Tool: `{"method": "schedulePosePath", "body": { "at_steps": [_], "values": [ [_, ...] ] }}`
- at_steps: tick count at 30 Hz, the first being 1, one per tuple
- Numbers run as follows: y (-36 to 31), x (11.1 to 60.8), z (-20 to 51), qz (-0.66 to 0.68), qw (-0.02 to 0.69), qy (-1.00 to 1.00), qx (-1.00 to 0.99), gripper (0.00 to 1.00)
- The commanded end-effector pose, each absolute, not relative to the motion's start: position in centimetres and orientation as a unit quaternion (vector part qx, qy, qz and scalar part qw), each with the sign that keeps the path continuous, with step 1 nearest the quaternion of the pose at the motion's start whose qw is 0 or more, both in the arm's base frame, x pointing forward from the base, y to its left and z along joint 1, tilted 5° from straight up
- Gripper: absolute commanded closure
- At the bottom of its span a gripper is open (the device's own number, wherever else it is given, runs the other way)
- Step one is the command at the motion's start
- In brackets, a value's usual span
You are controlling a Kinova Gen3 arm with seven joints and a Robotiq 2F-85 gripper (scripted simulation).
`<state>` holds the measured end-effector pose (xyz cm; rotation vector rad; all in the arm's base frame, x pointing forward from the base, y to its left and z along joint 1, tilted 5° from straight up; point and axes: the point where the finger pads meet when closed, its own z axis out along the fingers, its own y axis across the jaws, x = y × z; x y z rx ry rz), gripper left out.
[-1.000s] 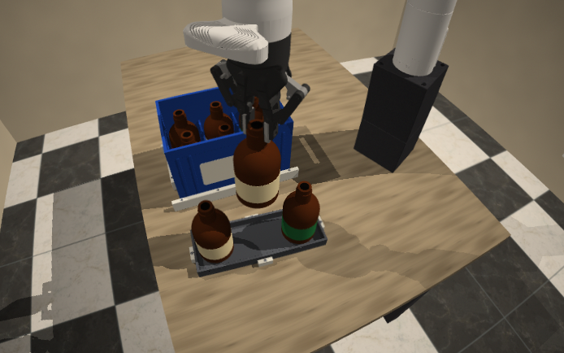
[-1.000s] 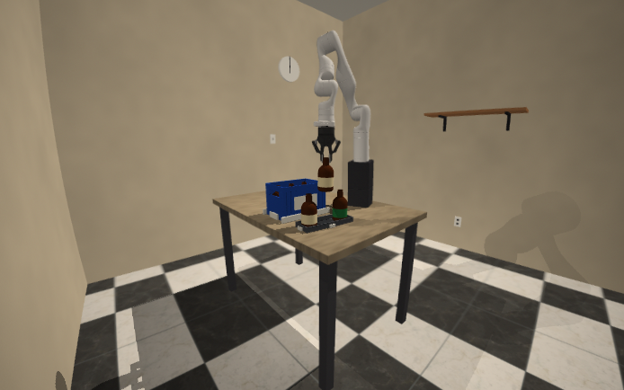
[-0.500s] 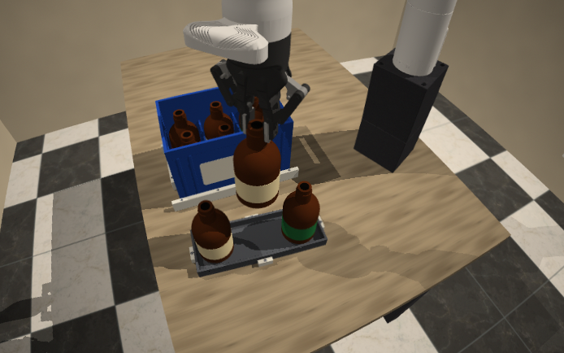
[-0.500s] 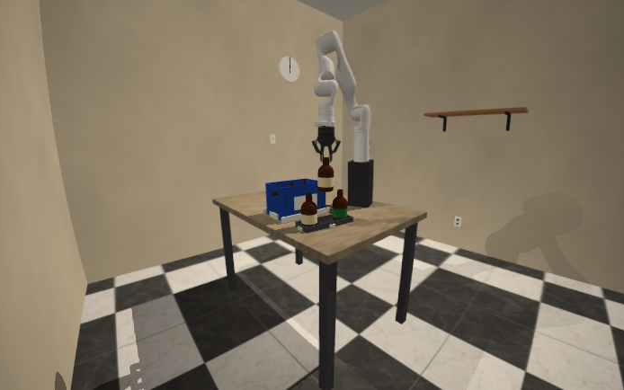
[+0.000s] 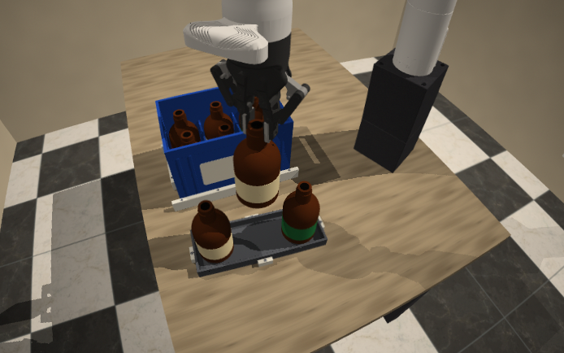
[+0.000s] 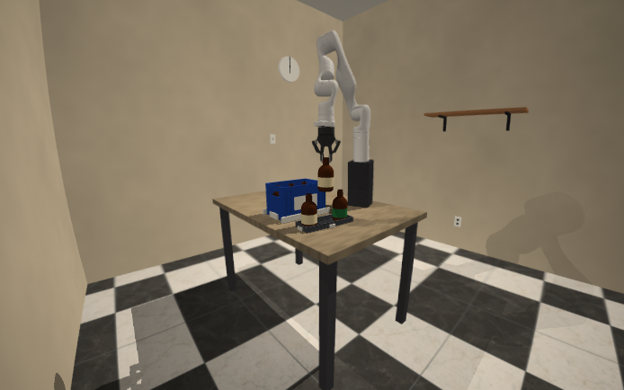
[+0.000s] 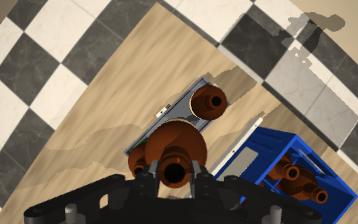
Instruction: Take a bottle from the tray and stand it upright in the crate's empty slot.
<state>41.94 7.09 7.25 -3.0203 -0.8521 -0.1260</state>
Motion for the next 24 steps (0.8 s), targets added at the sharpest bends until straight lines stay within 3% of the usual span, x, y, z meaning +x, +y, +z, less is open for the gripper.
{"method": "schedulePosePath", "body": {
  "at_steps": [1, 24],
  "values": [
    [7.1, 42.2, 7.5, -0.042, 0.001, -0.271, -0.962, 1.00],
    [7.1, 42.3, 8.8, -0.042, 0.001, -0.271, -0.962, 1.00]
  ]
}}
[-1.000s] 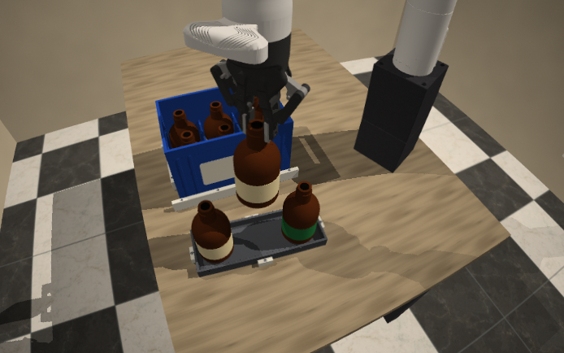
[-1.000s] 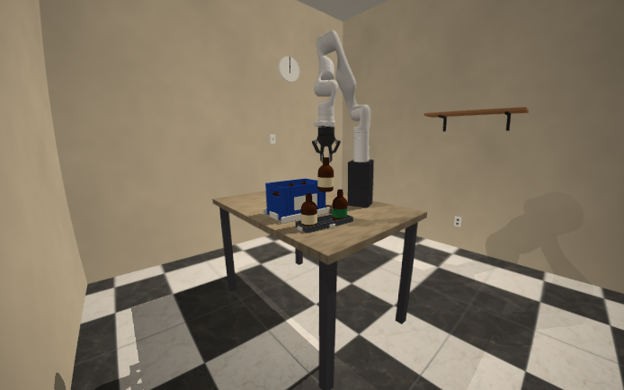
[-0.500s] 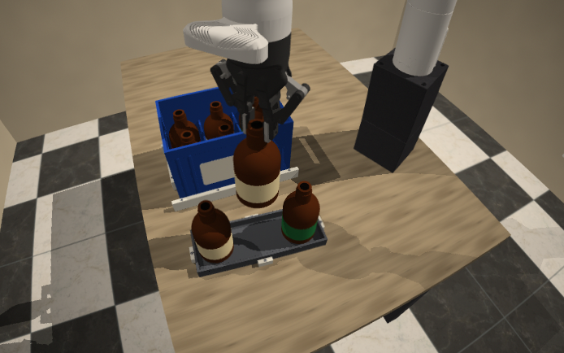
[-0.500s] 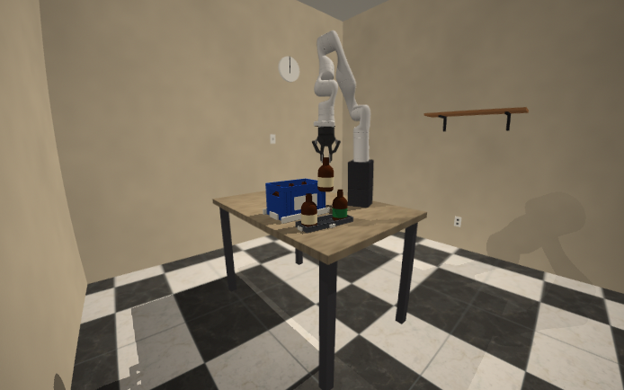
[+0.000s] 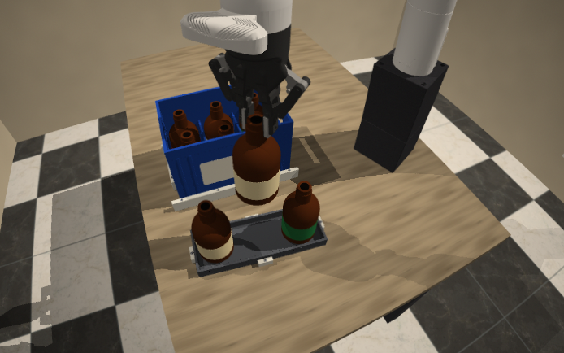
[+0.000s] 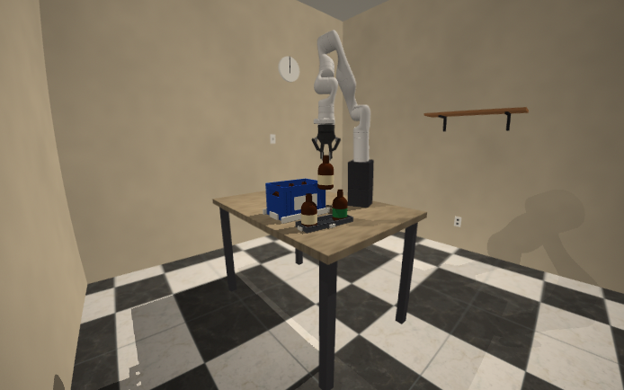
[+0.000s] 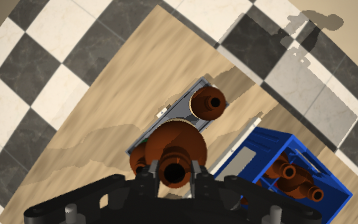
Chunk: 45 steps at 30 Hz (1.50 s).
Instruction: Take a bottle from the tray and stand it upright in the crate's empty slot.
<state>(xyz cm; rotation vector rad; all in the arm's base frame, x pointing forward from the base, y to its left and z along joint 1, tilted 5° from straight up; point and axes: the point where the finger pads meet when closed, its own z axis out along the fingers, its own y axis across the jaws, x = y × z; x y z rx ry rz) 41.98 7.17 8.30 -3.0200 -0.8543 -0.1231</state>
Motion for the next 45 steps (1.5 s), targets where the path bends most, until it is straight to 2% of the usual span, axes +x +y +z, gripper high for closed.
{"method": "schedulePosePath", "body": {
  "at_steps": [1, 45],
  "values": [
    [7.12, 42.28, 8.95, -0.042, 0.001, -0.271, -0.962, 1.00],
    [7.14, 42.35, 9.88, -0.042, 0.001, -0.271, -0.962, 1.00]
  ]
}}
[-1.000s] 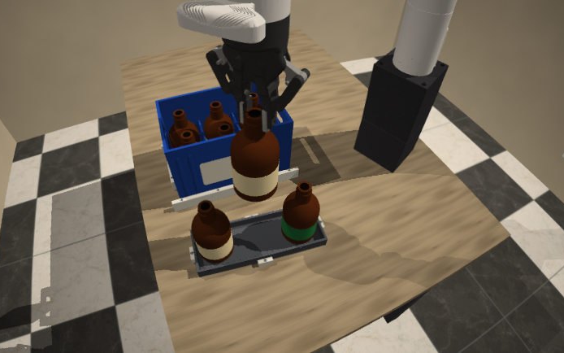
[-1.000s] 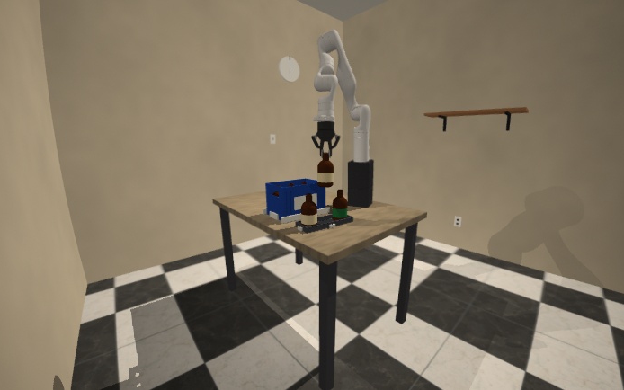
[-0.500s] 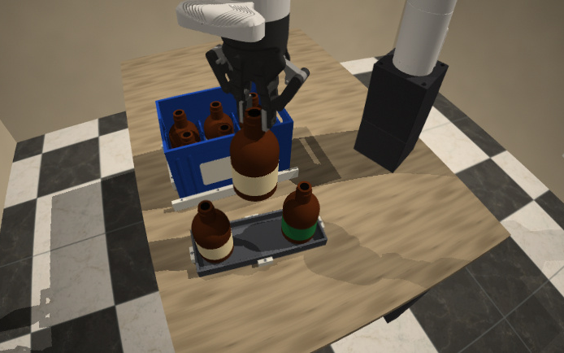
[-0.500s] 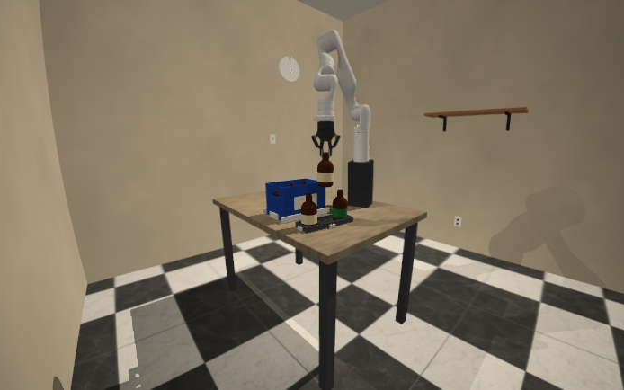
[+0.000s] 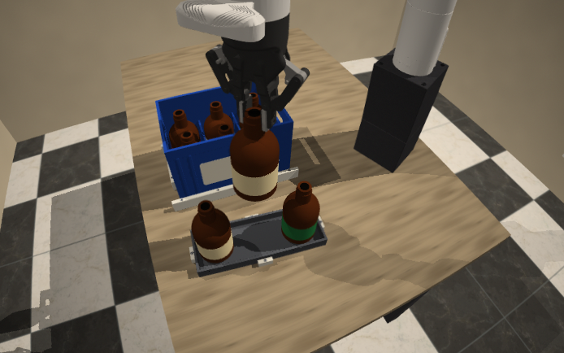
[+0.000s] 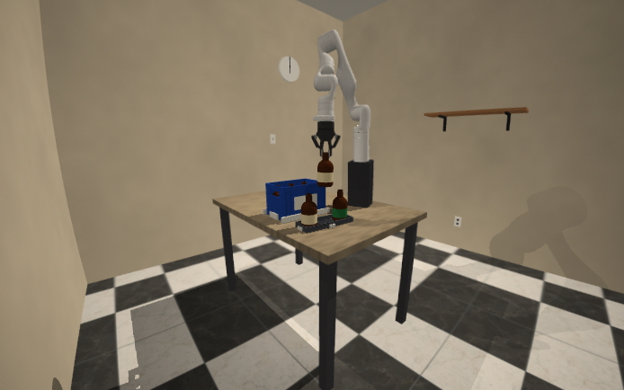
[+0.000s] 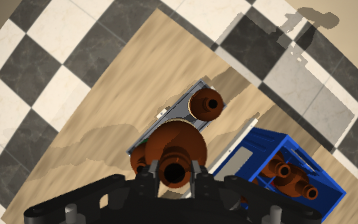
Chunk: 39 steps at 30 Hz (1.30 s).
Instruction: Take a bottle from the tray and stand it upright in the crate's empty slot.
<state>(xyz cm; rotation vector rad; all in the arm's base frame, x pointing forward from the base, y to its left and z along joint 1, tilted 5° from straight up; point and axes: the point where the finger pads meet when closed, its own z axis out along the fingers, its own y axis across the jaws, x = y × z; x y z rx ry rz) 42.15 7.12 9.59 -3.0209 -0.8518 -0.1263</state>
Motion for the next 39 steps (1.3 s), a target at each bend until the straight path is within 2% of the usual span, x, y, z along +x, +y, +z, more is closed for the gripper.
{"method": "schedulePosePath", "body": {
  "at_steps": [1, 39],
  "values": [
    [7.14, 42.35, 9.88, -0.042, 0.001, -0.271, -0.962, 1.00],
    [6.32, 41.83, 9.82, -0.042, 0.001, -0.271, -0.962, 1.00]
  ]
}}
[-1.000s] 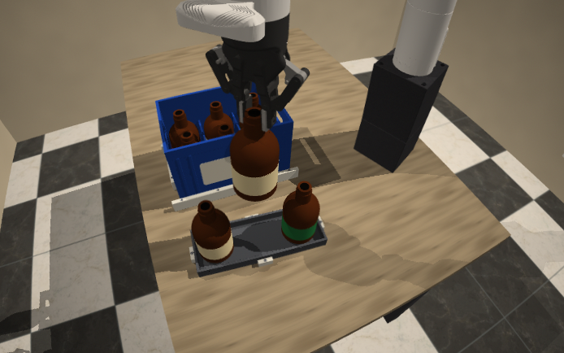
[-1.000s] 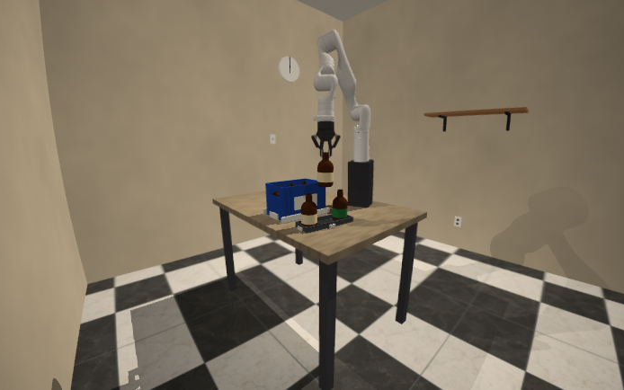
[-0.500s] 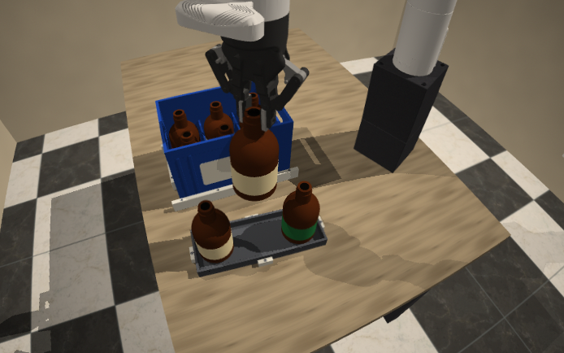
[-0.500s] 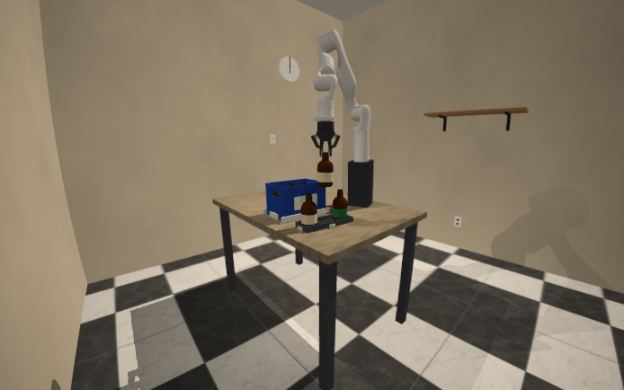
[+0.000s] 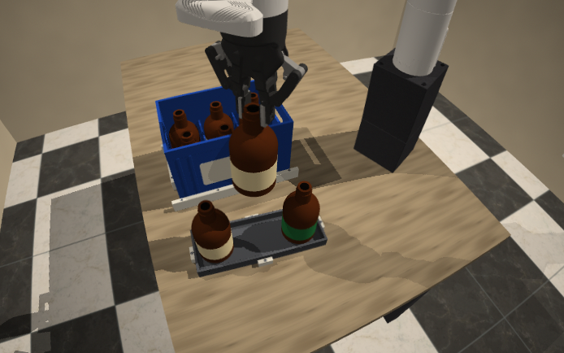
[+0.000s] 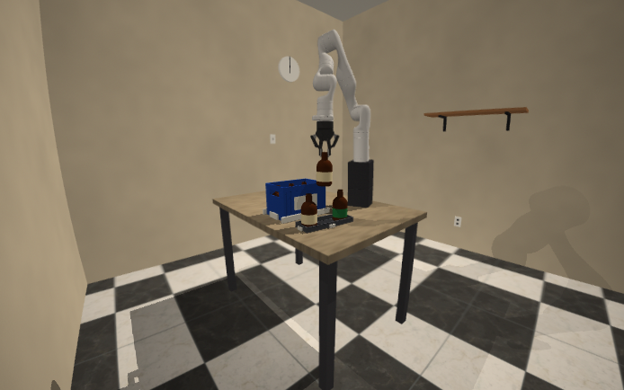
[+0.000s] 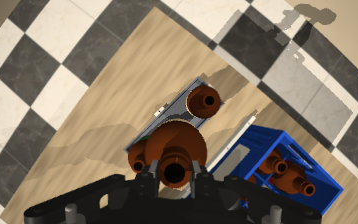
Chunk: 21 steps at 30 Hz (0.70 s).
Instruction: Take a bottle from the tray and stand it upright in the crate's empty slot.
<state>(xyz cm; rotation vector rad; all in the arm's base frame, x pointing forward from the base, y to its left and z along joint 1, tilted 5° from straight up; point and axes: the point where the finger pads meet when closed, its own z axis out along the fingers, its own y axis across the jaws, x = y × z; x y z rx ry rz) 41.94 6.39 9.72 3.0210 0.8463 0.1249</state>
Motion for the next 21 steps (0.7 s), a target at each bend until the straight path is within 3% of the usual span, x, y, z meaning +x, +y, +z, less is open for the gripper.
{"method": "schedulePosePath", "body": {
  "at_steps": [1, 21],
  "values": [
    [6.2, 41.8, 9.8, 0.042, -0.001, 0.271, 0.962, 1.00],
    [3.8, 40.3, 9.6, 0.042, -0.001, 0.271, 0.962, 1.00]
  ]
}}
